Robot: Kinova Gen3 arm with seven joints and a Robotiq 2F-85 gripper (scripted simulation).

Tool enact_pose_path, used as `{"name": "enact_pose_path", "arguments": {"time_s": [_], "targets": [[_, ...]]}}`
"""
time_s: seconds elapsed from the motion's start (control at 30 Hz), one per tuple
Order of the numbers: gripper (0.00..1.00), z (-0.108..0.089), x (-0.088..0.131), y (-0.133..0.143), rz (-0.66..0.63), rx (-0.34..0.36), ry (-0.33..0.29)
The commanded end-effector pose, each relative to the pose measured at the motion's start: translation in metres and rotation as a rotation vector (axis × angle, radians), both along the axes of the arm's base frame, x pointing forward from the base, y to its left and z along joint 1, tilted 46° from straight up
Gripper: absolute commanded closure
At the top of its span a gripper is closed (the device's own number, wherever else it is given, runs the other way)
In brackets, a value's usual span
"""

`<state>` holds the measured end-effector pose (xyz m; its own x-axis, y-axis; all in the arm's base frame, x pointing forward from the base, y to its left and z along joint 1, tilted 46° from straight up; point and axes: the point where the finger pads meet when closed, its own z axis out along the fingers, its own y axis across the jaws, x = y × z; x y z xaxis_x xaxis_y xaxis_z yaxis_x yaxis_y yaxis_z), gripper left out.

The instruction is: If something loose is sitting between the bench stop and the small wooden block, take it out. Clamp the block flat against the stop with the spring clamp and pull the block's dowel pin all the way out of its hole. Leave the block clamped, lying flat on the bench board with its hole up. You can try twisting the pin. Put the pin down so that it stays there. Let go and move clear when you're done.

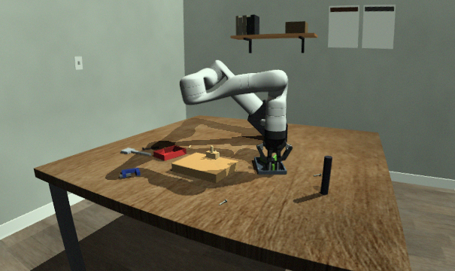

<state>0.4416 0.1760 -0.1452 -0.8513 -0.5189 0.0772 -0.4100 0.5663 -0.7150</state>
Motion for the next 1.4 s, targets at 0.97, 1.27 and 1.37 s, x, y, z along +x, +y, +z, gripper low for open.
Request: {"name": "enact_pose_path", "arguments": {"time_s": [0.97,1.27,1.37], "targets": [[0.90,0.006,-0.002,0.006,0.001,0.001,-0.001],[0.90,0.019,-0.008,0.018,0.001,0.001,-0.001],[0.90,0.024,-0.011,0.023,0.001,0.001,-0.001]]}}
